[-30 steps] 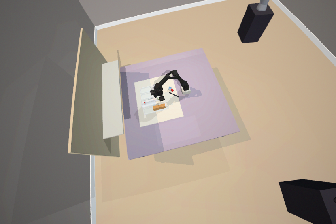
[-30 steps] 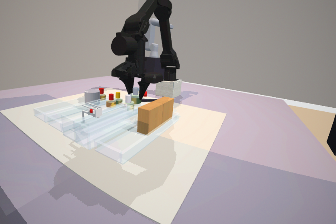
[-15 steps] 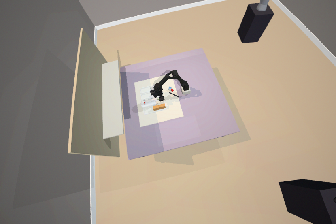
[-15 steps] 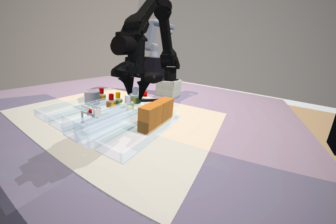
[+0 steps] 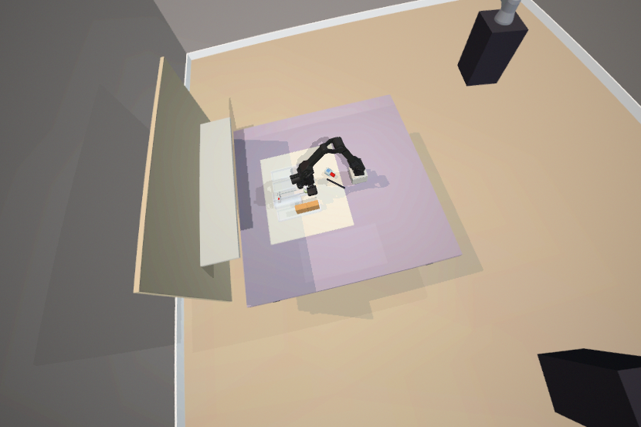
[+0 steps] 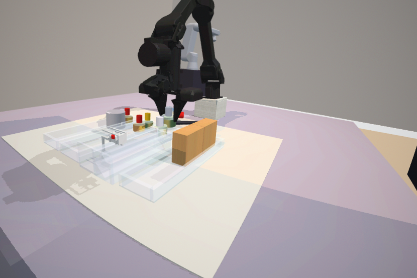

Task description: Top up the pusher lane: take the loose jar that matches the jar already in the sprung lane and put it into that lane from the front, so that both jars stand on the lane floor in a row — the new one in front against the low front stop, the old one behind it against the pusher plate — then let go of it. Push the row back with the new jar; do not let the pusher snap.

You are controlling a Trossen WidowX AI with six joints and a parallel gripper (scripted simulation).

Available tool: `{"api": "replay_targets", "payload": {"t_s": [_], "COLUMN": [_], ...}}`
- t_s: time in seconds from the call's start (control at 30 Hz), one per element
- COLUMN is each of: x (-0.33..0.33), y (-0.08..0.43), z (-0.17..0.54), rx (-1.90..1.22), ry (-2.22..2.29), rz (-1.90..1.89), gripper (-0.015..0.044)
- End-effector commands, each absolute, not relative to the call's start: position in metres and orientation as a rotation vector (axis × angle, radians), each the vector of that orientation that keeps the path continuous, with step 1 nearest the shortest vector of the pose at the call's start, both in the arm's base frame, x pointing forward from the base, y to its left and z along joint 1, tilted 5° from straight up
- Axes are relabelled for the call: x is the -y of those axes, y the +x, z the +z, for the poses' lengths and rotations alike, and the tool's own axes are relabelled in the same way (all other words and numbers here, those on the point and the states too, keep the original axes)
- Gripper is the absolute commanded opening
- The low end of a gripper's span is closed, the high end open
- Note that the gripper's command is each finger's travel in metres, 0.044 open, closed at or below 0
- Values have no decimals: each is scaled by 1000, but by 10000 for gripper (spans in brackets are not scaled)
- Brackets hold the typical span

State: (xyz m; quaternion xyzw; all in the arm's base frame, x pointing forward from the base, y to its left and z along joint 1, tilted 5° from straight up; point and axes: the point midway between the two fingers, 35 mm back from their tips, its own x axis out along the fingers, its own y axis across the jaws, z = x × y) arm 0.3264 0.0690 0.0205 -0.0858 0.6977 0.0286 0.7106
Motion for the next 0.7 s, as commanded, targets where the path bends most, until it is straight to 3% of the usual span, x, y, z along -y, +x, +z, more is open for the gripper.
{"api": "replay_targets", "payload": {"t_s": [0.0, 0.67], "x": [-71, -71], "y": [337, 339], "z": [24, 24], "rx": [-1511, -1510], "ry": [-188, -188], "rz": [68, 68], "gripper": [0, 0]}}
